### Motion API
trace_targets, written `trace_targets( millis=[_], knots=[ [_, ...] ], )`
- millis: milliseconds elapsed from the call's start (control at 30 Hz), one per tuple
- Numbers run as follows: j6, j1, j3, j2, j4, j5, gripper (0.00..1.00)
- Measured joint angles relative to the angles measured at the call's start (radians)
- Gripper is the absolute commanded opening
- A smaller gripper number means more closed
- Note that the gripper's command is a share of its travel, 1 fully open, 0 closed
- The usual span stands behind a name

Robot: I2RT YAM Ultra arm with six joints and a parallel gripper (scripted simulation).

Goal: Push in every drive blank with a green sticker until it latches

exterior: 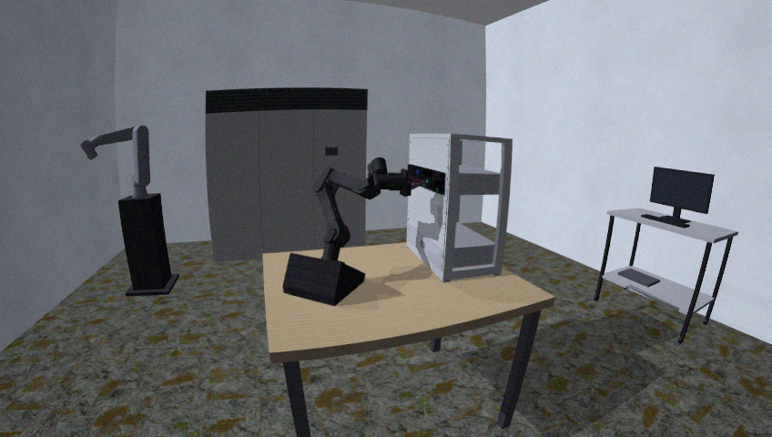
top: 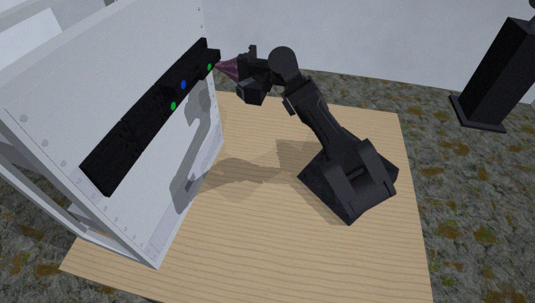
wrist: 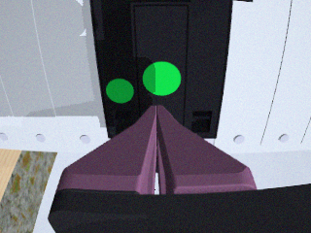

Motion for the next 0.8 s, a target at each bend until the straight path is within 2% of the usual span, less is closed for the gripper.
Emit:
trace_targets(
  millis=[633, 800],
  knots=[
    [-0.001, 0.002, 0.010, 0.000, -0.005, 0.002, 0.00],
    [-0.013, 0.026, 0.023, 0.023, -0.014, 0.015, 0.00]
  ],
)
